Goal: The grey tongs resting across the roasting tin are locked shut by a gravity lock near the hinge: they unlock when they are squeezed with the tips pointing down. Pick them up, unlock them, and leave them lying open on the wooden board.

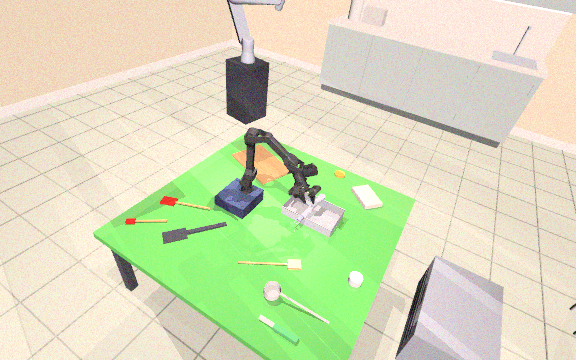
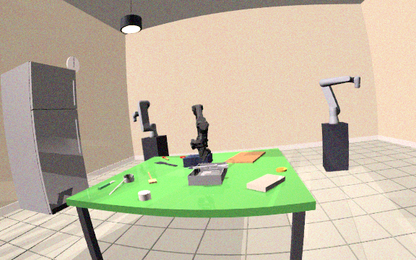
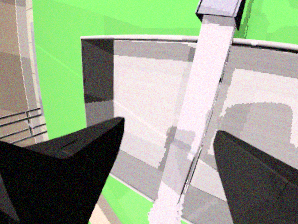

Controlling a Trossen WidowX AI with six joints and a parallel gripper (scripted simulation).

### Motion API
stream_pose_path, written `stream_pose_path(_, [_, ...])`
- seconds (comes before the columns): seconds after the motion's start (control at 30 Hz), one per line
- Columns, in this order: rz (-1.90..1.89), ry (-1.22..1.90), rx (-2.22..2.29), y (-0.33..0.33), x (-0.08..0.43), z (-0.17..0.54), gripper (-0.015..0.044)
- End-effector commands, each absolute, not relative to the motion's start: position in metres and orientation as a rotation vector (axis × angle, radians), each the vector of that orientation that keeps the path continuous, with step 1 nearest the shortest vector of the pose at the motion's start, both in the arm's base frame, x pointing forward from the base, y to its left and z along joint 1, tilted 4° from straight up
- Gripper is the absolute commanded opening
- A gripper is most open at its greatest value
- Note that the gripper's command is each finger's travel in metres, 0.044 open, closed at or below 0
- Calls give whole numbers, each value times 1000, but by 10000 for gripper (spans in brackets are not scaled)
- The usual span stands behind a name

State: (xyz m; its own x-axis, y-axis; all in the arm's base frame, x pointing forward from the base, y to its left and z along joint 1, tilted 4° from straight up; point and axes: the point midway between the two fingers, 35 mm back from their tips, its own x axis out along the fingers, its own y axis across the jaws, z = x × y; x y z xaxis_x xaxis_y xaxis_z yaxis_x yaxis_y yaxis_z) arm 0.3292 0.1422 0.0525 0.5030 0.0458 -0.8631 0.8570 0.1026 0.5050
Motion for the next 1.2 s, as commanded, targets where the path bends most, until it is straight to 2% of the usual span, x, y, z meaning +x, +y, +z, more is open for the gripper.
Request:
stream_pose_path(0.0, [-786, 880, 1332, 145, 318, 40, 260])
stream_pose_path(1.17, [-786, 879, 1332, 142, 331, 11, 260])
